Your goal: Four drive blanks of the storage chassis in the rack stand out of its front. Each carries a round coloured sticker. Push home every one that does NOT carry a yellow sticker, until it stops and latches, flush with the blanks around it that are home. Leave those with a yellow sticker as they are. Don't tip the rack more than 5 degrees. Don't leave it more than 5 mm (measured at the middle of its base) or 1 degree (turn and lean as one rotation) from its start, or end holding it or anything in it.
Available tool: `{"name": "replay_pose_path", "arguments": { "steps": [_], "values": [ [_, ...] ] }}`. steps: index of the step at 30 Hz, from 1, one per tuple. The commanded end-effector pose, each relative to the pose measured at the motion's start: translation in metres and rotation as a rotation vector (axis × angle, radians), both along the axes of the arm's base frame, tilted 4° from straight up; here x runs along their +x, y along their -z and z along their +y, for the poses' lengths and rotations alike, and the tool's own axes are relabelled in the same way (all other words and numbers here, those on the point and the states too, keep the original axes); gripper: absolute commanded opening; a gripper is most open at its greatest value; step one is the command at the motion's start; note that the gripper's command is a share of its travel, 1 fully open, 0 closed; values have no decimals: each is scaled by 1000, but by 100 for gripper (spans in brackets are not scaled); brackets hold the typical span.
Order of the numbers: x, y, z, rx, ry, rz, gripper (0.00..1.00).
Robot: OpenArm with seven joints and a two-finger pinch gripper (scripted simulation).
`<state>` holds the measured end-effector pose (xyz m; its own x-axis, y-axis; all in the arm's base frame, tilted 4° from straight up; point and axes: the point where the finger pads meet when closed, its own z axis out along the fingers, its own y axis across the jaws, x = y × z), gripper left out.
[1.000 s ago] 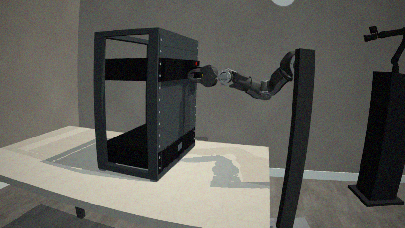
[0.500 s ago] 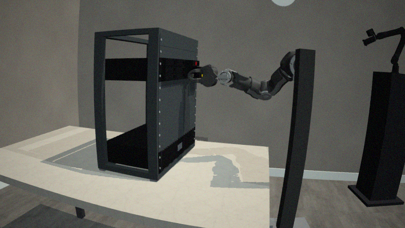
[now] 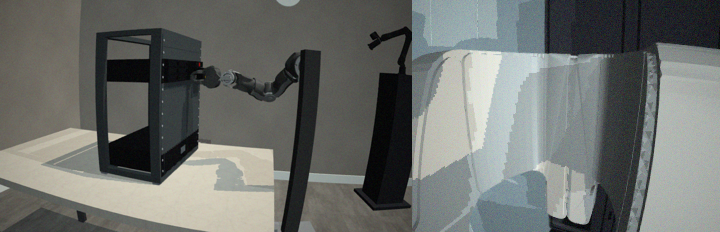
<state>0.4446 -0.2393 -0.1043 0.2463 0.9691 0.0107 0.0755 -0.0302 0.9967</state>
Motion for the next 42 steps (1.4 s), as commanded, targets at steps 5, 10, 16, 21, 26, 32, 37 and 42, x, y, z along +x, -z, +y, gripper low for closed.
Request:
{"name": "replay_pose_path", "arguments": {
  "steps": [5, 10, 16, 21, 26, 32, 37, 42],
  "values": [
    [3, -2, 12, 3, -48, -7, 0],
    [3, -2, 12, 3, -48, -7, 0],
    [3, -2, 12, 3, -48, -7, 0],
    [4, -2, 12, 3, -47, -6, 0],
    [6, -3, 13, 3, -47, -9, 0],
    [7, -2, 13, 3, -47, -8, 0],
    [7, -2, 13, 3, -47, -8, 0],
    [7, -2, 13, 3, -47, -8, 0]
  ]
}}
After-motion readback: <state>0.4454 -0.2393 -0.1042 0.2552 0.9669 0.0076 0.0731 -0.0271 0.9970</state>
